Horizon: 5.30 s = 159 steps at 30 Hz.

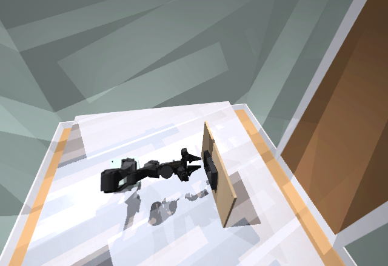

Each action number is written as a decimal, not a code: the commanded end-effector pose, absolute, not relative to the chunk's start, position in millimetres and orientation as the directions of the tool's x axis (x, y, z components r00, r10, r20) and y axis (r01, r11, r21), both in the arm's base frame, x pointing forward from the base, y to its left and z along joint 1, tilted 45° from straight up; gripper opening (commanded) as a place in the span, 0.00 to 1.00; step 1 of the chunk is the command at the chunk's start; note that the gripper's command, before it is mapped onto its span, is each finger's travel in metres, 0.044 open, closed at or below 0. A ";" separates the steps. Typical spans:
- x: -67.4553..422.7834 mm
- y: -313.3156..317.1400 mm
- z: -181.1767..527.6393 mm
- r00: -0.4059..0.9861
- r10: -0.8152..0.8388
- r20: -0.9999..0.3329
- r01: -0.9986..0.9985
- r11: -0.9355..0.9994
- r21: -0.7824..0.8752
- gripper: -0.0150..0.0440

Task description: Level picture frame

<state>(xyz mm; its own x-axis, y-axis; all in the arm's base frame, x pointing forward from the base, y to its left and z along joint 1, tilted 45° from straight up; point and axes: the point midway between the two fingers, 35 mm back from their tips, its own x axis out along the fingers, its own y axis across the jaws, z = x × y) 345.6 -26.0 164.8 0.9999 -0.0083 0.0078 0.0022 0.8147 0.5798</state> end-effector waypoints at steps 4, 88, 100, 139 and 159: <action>347.5 -26.9 166.8 1.000 -0.014 0.015 0.003 0.812 0.584 0.69; 387.6 -27.9 168.4 1.000 -0.014 0.017 0.001 0.812 0.584 0.33; 387.5 -27.6 168.4 1.000 -0.014 0.017 0.001 0.812 0.584 0.25; 387.4 -20.7 172.8 1.000 -0.014 0.017 0.001 0.812 0.584 0.25; 387.4 -21.3 173.9 1.000 -0.014 0.017 0.001 0.812 0.584 0.25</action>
